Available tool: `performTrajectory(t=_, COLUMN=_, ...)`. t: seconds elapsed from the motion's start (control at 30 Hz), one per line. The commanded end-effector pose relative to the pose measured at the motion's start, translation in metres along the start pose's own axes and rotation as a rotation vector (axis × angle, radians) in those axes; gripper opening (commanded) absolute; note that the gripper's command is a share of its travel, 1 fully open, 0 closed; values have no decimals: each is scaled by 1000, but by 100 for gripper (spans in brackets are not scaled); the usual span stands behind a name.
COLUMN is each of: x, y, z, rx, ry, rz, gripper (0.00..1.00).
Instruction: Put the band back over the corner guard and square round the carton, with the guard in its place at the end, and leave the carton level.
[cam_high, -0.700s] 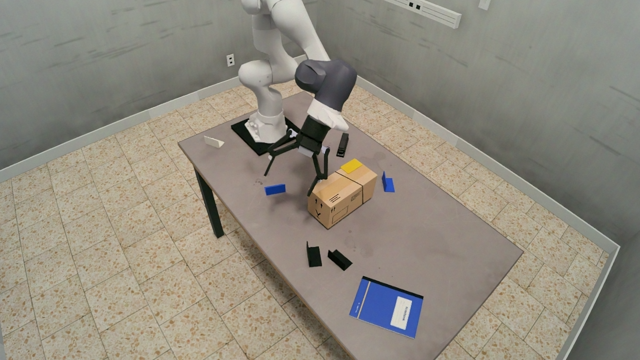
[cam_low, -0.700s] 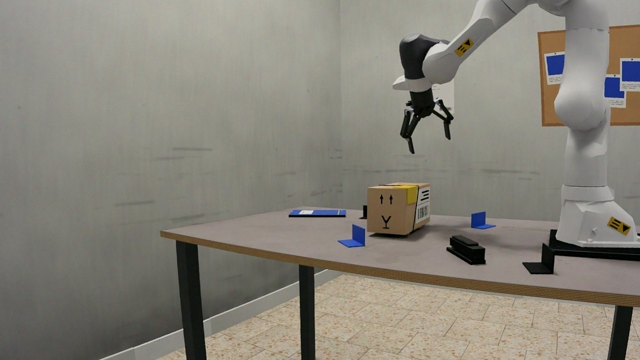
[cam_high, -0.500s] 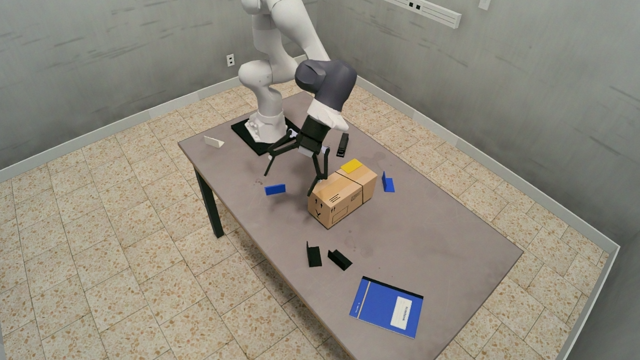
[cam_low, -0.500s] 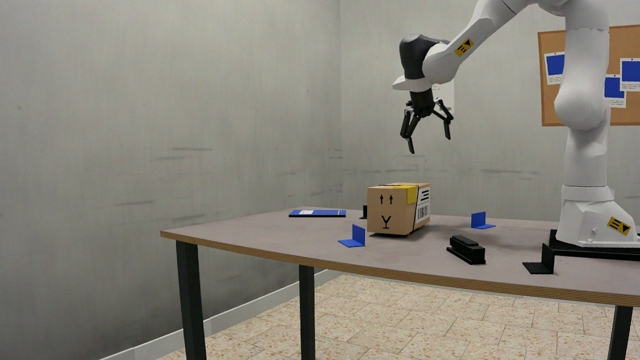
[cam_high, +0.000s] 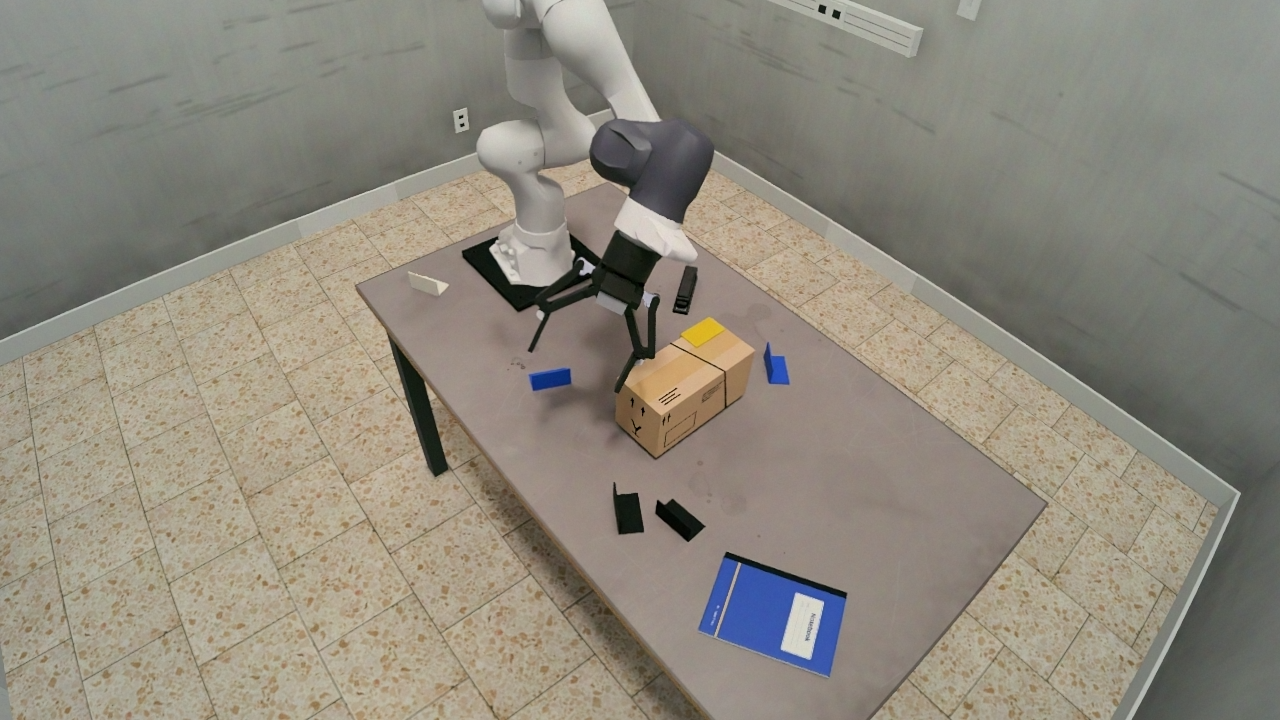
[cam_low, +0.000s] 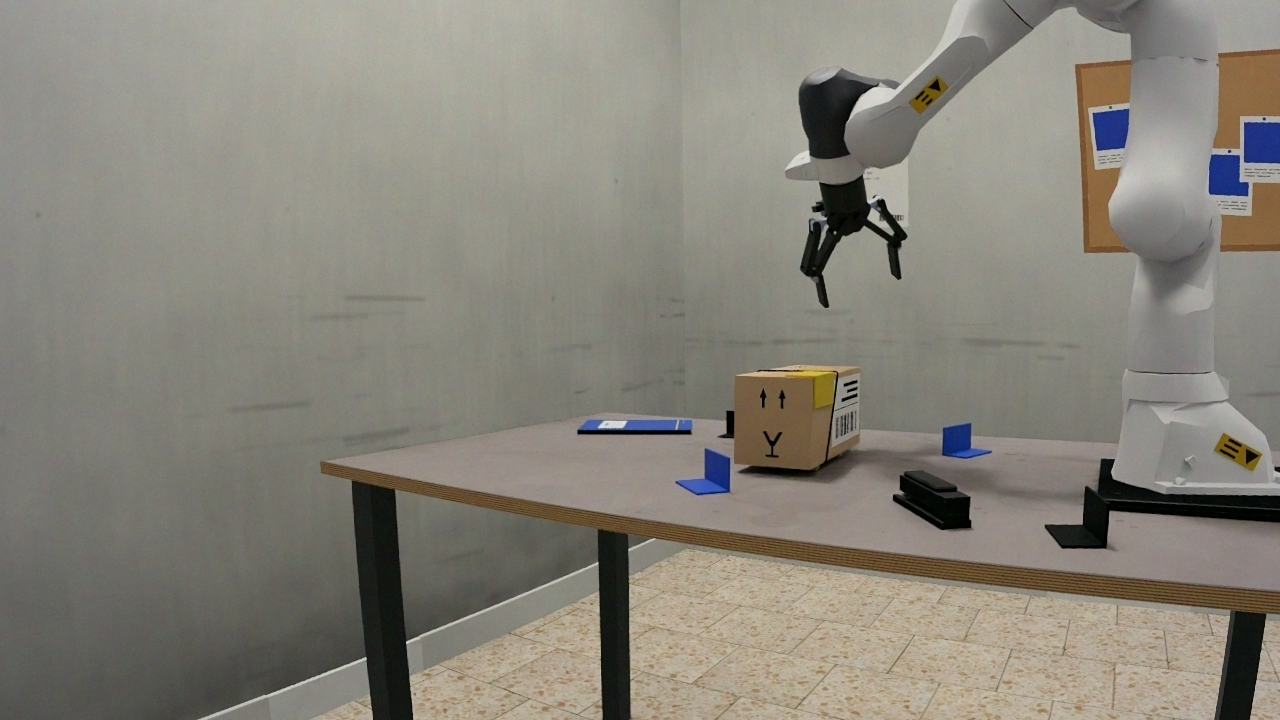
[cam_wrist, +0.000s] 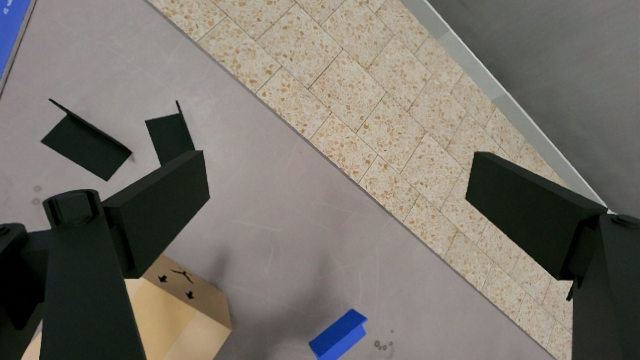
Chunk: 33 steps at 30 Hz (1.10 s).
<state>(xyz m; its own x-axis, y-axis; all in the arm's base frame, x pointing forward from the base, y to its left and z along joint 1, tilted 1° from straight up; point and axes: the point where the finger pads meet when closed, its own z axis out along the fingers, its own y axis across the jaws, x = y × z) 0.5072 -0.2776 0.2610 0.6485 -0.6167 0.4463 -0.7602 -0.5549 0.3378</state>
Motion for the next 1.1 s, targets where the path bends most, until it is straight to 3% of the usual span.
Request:
performTrajectory(t=0.0, x=0, y=0, z=0, rx=1, ry=-1, rz=-1, gripper=100)
performTrajectory(t=0.5, x=-11, y=-8, z=-4, rx=22, ry=-27, rz=-51, gripper=100)
performTrajectory(t=1.07, x=-51, y=-38, z=-21, rx=112, ry=-115, rz=-231, gripper=100)
